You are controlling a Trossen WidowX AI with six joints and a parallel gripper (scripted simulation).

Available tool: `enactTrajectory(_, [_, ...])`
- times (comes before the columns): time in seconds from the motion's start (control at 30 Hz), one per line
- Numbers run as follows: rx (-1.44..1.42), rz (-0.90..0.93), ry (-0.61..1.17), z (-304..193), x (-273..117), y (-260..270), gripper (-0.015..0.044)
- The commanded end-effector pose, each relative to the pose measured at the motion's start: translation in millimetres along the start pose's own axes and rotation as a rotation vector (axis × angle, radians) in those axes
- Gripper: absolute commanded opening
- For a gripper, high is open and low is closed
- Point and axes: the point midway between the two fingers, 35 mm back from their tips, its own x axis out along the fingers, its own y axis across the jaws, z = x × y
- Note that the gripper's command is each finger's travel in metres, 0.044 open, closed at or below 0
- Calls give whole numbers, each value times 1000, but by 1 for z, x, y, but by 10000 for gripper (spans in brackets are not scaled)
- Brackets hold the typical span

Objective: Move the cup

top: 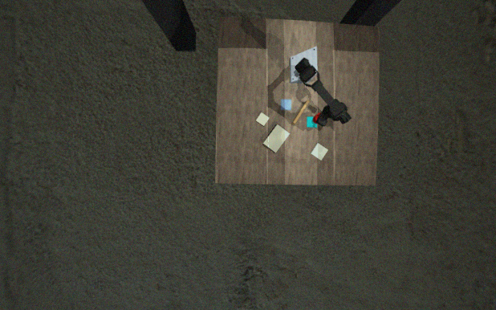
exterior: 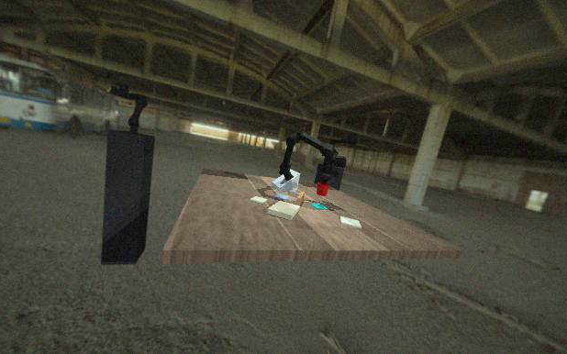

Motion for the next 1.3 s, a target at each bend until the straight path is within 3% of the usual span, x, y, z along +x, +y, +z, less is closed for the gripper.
enactTrajectory(0.0, [-9, 6, 14, -1, 10, 2, 0])
enactTrajectory(1.27, [-9, 4, 16, 0, 73, 3, 0])
